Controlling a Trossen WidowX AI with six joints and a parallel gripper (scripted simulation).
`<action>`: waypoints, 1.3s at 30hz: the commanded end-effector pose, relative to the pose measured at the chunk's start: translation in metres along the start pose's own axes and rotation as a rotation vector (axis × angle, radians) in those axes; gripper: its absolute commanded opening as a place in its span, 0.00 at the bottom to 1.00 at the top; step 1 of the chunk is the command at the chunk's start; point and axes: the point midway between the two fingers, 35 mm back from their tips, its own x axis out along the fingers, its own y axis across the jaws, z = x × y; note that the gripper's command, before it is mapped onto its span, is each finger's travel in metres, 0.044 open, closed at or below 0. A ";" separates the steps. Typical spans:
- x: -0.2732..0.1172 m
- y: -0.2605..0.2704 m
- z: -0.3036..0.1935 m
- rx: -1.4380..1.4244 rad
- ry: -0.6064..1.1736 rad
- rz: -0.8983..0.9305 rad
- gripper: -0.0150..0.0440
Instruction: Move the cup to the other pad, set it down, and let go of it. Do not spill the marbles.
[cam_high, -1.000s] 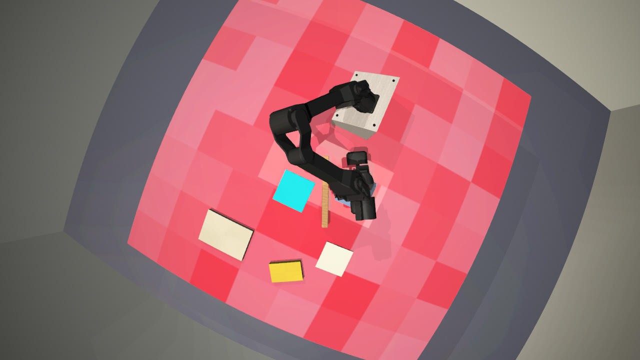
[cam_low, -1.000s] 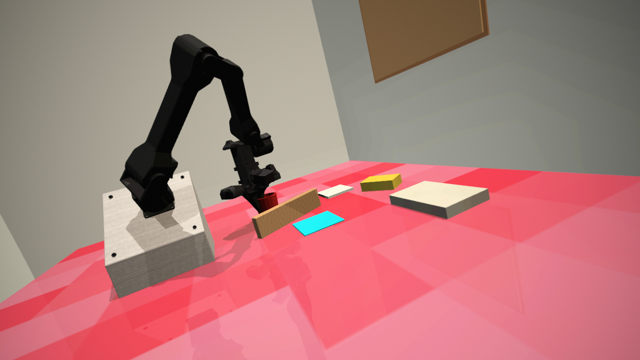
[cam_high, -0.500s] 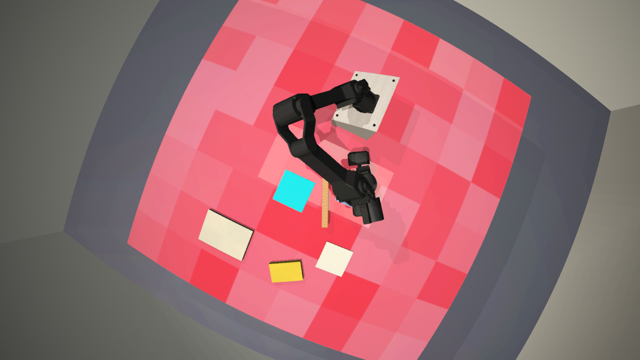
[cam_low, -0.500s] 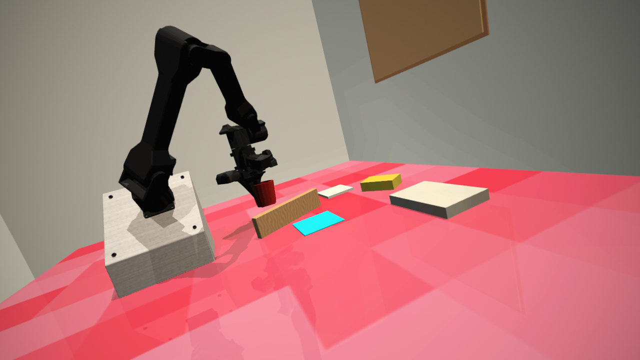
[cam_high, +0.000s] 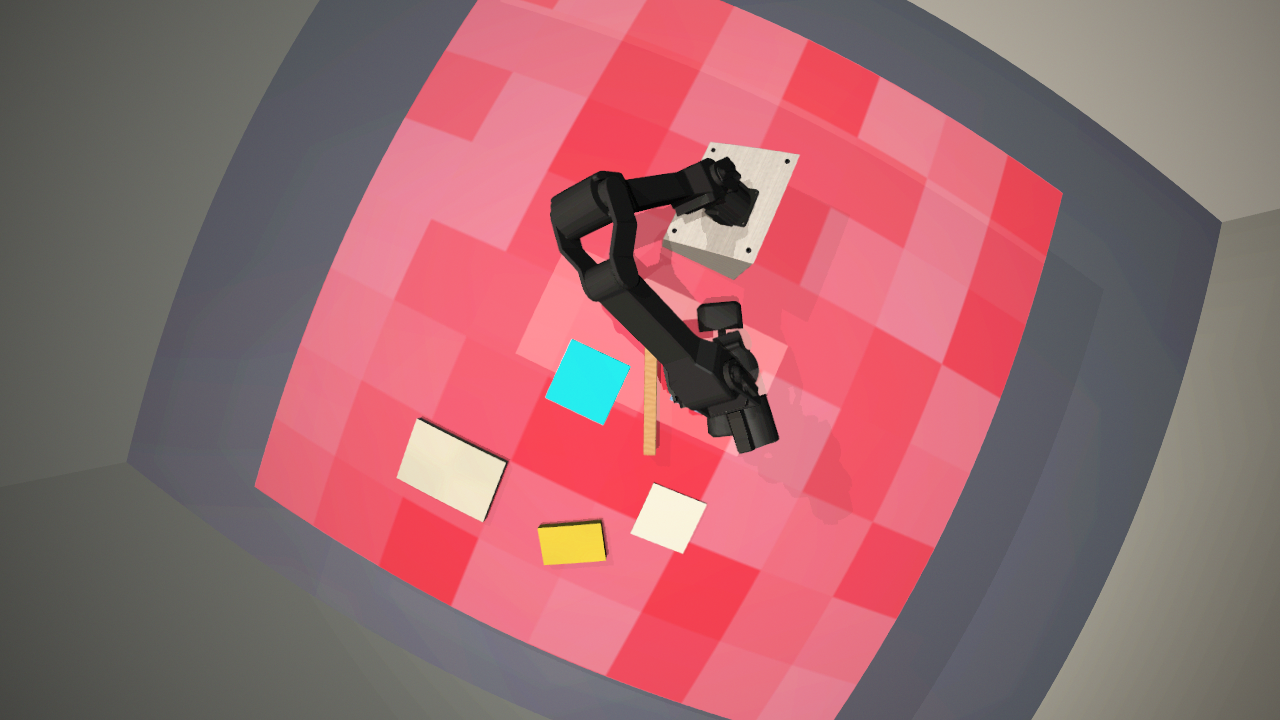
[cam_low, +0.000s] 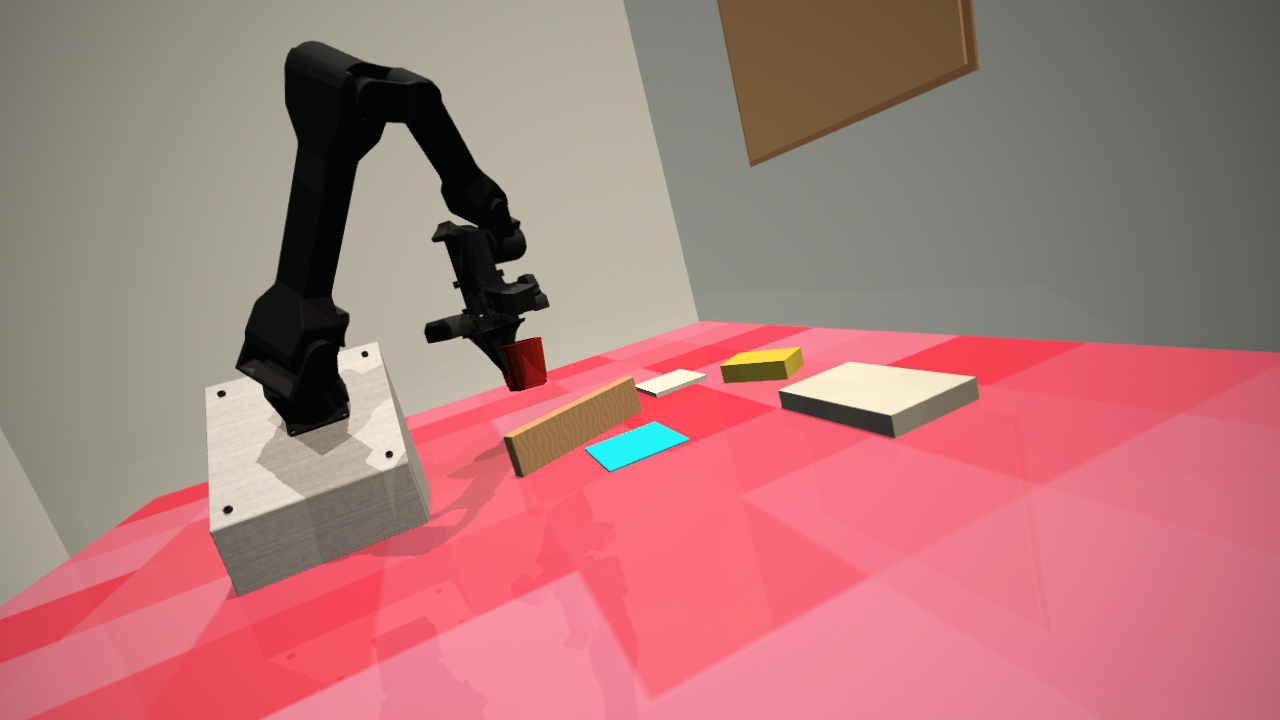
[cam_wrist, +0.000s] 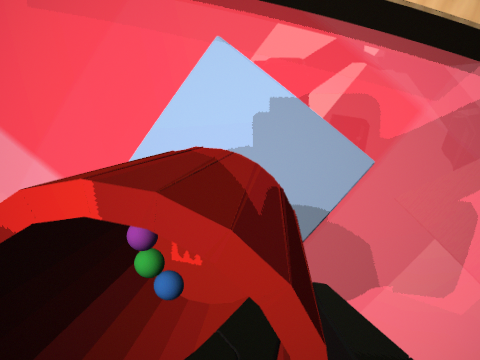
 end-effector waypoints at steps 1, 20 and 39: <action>0.000 0.000 0.000 0.000 0.000 0.000 0.25; 0.000 0.000 0.006 0.001 0.001 0.000 0.25; -0.001 -0.006 0.054 0.007 0.003 -0.003 0.25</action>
